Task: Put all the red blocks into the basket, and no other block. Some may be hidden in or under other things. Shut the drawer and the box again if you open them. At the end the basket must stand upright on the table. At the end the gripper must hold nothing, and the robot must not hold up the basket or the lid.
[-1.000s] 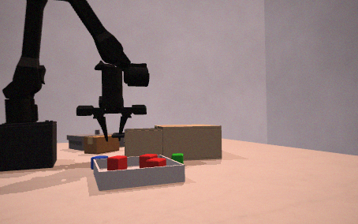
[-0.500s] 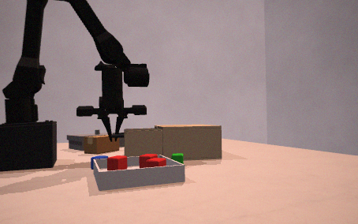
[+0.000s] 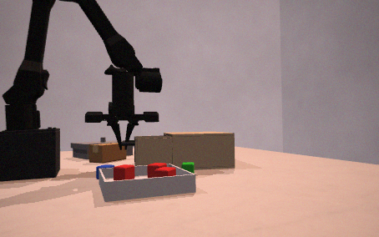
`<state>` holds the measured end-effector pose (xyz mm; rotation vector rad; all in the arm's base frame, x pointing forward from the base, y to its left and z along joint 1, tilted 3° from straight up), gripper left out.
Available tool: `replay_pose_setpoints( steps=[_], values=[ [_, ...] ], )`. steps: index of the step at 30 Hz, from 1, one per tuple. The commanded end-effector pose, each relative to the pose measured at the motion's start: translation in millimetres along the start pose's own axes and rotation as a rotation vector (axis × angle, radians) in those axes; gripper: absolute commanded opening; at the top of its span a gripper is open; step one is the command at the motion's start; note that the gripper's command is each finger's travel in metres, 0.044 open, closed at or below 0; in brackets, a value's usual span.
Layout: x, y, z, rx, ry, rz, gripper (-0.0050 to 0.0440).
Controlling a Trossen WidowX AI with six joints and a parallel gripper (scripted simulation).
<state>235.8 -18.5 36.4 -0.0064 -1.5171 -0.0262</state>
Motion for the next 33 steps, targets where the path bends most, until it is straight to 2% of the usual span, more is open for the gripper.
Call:
replay_pose_setpoints(
  steps=[1, 15, 25, 30, 33],
  values=[
    [-1, -3, -15, 0.0, -0.004, 0.001, 0.0],
    [-1, -11, -46, 0.0, -0.004, 0.001, 0.0],
    [-1, -11, -46, 0.0, -0.004, 0.001, 0.0],
    [-6, -7, -28, 0.0, -0.329, 0.076, 0.0],
    [-6, -7, -29, 0.0, -0.344, 0.079, 0.0]
  ],
)
Point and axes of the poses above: the point midway between the two fingers, 35 mm back from their tips, its own x axis back along the fingers, its own z axis across the jaws, y = z × x, the point moved 7 cm from there along x, back along the fingers, and after that the axes turned 13 degrees about x, right-handed, at the moved point
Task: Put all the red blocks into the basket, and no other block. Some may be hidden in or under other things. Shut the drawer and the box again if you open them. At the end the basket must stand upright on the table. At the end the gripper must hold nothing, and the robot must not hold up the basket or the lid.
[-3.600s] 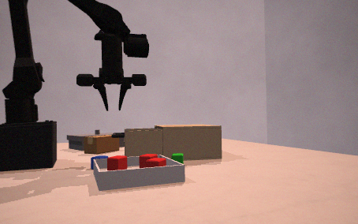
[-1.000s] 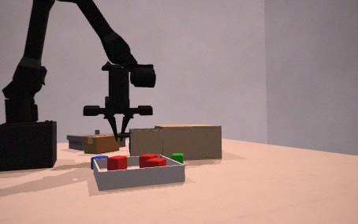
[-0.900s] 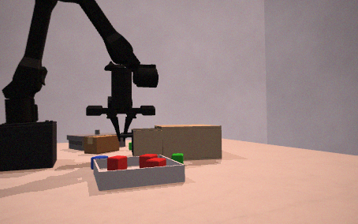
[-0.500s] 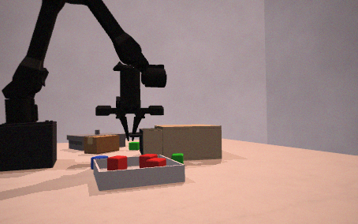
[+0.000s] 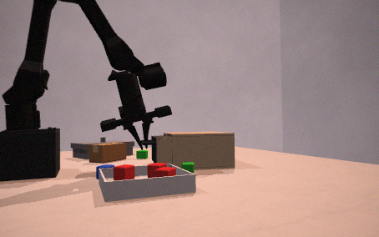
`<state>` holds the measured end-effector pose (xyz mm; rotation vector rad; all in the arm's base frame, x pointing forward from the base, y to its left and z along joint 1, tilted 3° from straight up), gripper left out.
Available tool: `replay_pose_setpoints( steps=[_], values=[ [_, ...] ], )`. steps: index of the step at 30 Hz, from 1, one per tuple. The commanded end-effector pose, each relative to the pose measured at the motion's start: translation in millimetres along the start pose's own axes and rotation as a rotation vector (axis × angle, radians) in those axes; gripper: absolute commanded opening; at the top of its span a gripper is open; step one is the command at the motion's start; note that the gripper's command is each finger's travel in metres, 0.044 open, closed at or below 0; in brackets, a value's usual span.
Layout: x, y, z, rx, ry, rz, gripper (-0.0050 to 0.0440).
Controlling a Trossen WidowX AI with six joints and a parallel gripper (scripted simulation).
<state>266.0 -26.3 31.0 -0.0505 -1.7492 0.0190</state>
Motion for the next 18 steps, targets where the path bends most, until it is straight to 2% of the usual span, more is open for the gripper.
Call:
replay_pose_setpoints(
  steps=[1, 18],
  values=[
    [-2, 0, 2, -0.002, -0.112, 0.026, 0.0],
    [-11, -8, -34, -0.002, -0.112, 0.026, 0.0]
  ],
)
Point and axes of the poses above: the point midway between the two fingers, 35 mm back from their tips, its own x axis back along the fingers, its own z axis across the jaws, y = z × x, the point moved 7 cm from there along x, back along the fingers, and after that the axes turned 13 degrees about x, right-handed, at the moved point
